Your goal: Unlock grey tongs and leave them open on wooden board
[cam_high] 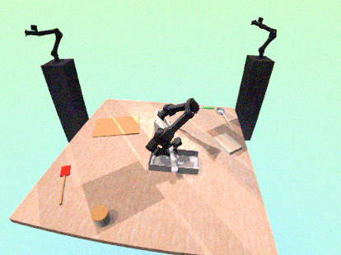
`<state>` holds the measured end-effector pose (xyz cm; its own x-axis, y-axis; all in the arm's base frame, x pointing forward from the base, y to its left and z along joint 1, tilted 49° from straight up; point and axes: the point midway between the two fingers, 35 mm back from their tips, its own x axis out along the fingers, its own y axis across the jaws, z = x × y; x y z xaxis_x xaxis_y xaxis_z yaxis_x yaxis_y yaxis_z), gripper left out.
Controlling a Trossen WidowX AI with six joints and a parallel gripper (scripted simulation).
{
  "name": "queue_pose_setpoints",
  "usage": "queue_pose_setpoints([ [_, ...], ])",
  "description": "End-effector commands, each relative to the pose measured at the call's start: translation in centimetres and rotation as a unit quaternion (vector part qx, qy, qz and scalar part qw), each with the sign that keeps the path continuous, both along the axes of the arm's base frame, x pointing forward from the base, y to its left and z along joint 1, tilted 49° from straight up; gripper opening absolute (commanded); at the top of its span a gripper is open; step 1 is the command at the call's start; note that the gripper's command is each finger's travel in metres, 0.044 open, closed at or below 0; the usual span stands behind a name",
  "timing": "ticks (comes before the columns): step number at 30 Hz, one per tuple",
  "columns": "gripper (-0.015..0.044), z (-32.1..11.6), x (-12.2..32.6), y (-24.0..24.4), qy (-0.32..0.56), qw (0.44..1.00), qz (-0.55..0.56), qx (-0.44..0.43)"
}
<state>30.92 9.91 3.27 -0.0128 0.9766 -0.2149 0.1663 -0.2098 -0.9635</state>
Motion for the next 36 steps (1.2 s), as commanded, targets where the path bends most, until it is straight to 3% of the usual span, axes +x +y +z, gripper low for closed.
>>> queue_pose_setpoints([
  [1,0.0155,0.0,0.0,-0.1,0.000,1.000,-0.001,0.000],
  [4,0.0076,0.0,0.0,-0.1,0.000,1.000,-0.001,0.000],
  [12,0.0023,0.0,0.0,-0.1,0.000,1.000,-0.001,0.000],
  [19,-0.0150,0.4,0.0,-0.7,0.001,1.000,-0.004,-0.003],
  [26,-0.0150,4.9,-0.6,-5.7,0.012,1.000,-0.019,-0.011],
  [36,-0.0150,5.1,-0.6,-5.9,0.013,1.000,-0.020,-0.011],
])
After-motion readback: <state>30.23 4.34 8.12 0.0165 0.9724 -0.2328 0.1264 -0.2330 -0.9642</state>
